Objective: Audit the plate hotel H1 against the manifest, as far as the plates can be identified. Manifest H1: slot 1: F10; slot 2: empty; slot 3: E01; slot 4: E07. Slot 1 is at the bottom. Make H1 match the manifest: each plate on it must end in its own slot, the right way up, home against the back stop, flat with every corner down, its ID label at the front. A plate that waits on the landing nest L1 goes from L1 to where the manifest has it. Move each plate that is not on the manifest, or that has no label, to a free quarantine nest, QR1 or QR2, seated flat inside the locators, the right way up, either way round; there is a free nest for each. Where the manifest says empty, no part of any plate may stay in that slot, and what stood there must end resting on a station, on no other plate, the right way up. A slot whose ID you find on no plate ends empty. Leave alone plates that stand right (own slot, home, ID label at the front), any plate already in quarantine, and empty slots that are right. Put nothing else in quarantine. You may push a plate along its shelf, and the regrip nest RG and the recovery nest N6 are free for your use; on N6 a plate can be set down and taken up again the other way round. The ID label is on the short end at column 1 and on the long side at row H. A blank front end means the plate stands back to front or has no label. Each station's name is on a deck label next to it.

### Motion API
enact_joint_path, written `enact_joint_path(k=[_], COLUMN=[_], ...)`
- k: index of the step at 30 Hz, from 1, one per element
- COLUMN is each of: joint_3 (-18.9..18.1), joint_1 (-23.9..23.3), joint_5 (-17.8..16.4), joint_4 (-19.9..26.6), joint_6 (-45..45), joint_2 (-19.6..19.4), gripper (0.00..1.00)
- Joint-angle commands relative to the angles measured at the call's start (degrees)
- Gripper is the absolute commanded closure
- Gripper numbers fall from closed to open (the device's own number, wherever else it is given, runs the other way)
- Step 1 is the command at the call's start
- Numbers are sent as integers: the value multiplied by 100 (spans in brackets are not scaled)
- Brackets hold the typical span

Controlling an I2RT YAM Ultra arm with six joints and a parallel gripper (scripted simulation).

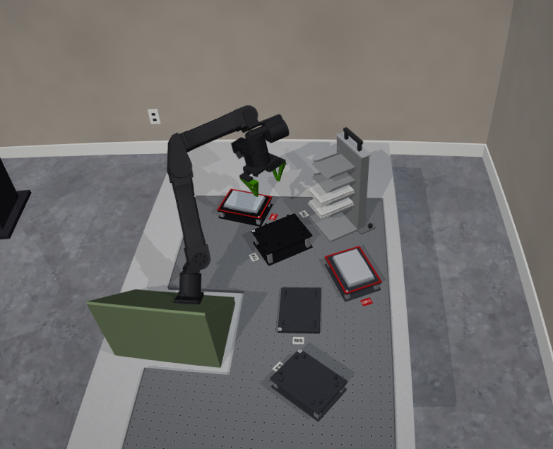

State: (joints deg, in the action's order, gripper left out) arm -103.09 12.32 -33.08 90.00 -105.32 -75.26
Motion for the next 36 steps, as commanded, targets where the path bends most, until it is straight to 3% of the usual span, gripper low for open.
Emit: enact_joint_path(k=[1,15,16,17,18,21,25,27,28,30,36], joint_3=[-14,69,977,1217,1601,2396,2969,2969,3563,4101,5522], joint_1=[-18,-164,-2333,-2577,-2836,-2670,-2779,-2779,-2896,-2957,-2877], joint_5=[-34,-106,-1648,-1917,-2070,-2097,-2517,-2517,-2786,-2934,-2746], joint_4=[0,-1,0,0,0,-1003,-1596,-1596,-2410,-3246,-5714], joint_6=[-3,-65,-1178,-1344,-1088,1401,3022,3022,4150,5200,8916], joint_2=[31,41,-13,-25,123,760,1049,1049,1510,1950,3203], gripper=[0,0,0,0,0,0,0,0,0,0,0])
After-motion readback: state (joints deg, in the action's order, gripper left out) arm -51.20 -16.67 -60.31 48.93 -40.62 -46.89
